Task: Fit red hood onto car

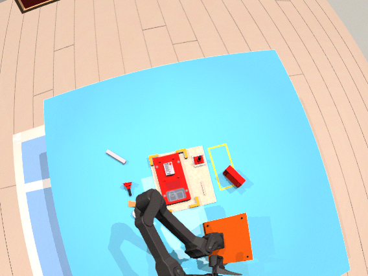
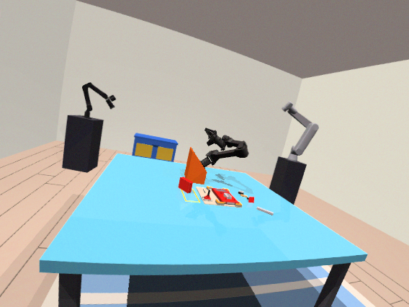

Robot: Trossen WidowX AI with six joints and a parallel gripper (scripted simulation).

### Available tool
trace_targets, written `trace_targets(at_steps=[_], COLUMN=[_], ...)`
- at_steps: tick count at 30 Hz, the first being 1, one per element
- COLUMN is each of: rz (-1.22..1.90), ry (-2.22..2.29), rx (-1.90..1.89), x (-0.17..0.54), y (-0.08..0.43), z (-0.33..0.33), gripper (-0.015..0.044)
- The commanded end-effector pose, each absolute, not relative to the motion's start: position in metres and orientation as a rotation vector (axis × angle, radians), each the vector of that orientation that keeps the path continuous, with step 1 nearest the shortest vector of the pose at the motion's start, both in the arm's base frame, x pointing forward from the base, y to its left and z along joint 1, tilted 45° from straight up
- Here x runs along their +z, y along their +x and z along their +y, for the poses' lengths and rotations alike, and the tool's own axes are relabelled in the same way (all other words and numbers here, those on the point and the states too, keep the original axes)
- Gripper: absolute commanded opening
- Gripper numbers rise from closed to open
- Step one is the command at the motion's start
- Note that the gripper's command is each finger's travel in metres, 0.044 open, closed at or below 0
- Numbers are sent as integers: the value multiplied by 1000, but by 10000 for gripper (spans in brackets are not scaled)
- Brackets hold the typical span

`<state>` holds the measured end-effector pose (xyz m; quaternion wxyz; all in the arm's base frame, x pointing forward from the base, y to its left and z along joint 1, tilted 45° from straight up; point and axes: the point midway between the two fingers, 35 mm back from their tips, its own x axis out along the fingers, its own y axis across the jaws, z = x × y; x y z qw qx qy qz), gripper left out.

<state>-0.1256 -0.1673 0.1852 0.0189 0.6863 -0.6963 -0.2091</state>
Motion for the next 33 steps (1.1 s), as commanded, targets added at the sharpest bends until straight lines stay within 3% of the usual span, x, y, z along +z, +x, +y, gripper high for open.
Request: trace_targets(at_steps=[1, 9, 22, 33], rz=[-2157, -1796, -831, -66], ry=[2132, 2223, 2195, 1901], rx=[-653, -877, -1098, -1005], x=[185, 177, 147, 108], y=[-125, -115, -60, 7], z=[-168, -195, -252, -287], gripper=[193, 0, 0, 0])
